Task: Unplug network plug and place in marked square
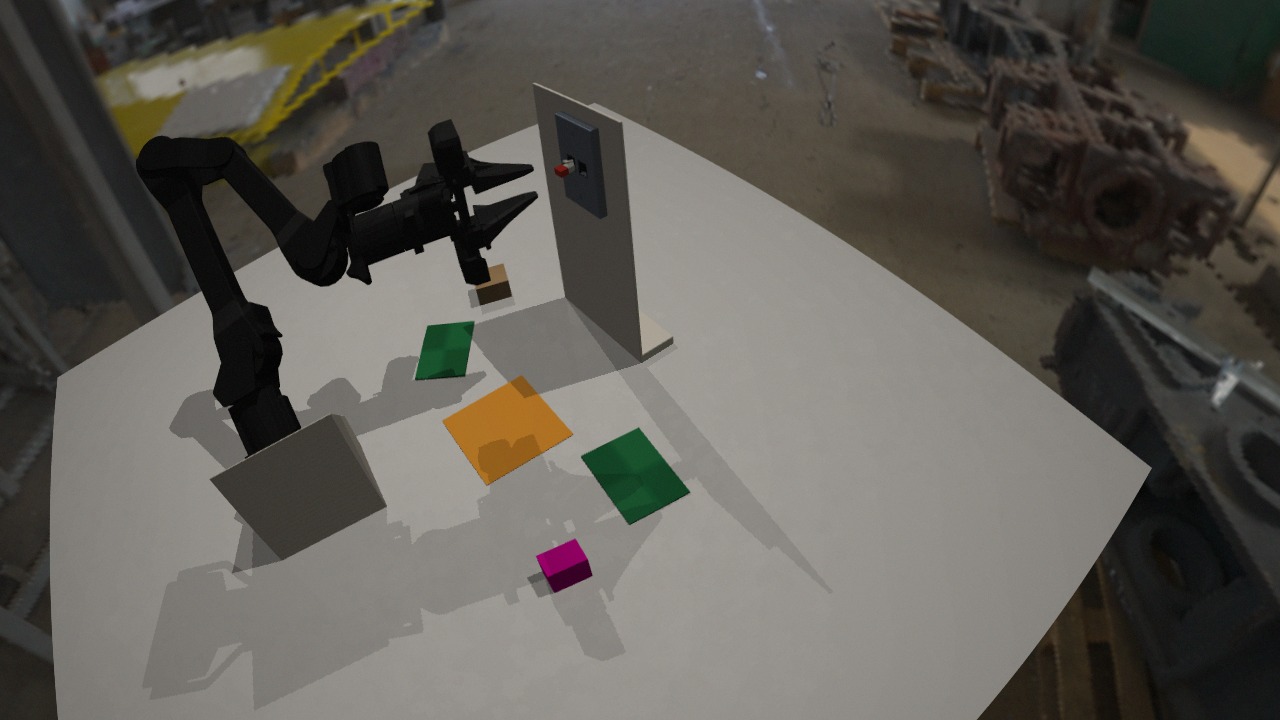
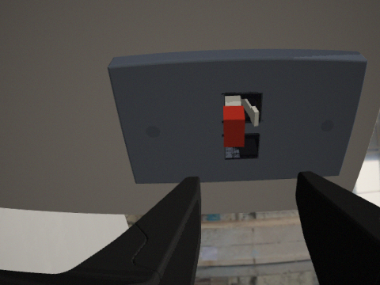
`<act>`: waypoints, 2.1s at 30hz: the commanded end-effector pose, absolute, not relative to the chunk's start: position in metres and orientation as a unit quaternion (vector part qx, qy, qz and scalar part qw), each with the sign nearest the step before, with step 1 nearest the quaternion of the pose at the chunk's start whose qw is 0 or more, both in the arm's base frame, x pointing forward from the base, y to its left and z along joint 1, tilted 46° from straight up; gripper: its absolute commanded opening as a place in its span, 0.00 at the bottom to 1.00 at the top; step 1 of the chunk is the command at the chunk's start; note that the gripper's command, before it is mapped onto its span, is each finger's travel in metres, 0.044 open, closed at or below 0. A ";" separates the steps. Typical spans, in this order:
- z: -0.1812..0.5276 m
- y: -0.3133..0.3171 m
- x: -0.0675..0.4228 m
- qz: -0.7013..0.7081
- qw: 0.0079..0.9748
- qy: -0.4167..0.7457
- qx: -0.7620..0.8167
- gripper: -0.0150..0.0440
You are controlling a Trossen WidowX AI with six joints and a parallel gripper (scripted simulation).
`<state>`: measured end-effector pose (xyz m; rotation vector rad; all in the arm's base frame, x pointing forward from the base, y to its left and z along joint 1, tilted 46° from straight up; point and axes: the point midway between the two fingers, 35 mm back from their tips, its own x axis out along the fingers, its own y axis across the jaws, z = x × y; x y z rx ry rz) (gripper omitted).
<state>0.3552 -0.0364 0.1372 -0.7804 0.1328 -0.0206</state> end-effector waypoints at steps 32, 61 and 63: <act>0.140 -0.031 0.397 -0.012 0.924 0.063 -0.378 0.37; 0.140 -0.032 0.388 -0.012 0.924 0.063 -0.378 0.25; 0.140 -0.032 0.387 -0.012 0.924 0.063 -0.378 0.25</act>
